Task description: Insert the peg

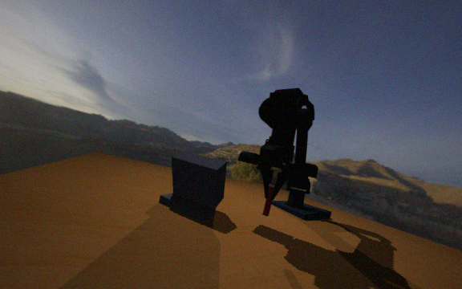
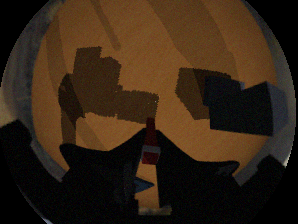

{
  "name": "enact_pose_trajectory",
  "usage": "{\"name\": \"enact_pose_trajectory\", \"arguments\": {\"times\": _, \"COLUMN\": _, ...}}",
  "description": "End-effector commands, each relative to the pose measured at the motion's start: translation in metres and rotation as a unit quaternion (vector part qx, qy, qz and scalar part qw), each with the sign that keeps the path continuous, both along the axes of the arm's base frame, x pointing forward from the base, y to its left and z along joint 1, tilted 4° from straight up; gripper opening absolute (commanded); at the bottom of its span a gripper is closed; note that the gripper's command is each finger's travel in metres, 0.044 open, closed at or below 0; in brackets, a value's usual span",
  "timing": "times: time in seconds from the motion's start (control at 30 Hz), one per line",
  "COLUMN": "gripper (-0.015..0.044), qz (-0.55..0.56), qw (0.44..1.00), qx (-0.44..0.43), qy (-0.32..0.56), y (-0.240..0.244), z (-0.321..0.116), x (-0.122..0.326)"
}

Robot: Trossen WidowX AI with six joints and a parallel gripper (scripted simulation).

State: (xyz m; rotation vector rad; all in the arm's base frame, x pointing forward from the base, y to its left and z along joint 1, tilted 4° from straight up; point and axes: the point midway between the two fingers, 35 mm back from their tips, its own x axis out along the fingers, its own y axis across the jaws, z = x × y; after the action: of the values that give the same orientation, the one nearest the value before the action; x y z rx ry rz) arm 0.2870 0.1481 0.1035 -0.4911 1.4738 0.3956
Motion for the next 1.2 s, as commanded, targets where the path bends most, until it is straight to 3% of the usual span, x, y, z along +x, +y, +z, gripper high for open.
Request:
{"name": "enact_pose_trajectory", "arguments": {"times": 0.0, "gripper": 0.0000, "qz": -0.001, "qw": 1.000, "qx": 0.001, "qy": -0.003, "y": 0.001, "z": 0.018, "x": 0.000}}
{"name": "enact_pose_trajectory", "arguments": {"times": 0.3, "gripper": 0.0000, "qz": -0.001, "qw": 1.000, "qx": 0.000, "qy": -0.002, "y": 0.003, "z": 0.044, "x": -0.004}}
{"name": "enact_pose_trajectory", "arguments": {"times": 1.17, "gripper": 0.0000, "qz": -0.063, "qw": 0.997, "qx": 0.052, "qy": 0.014, "y": -0.015, "z": 0.038, "x": 0.005}}
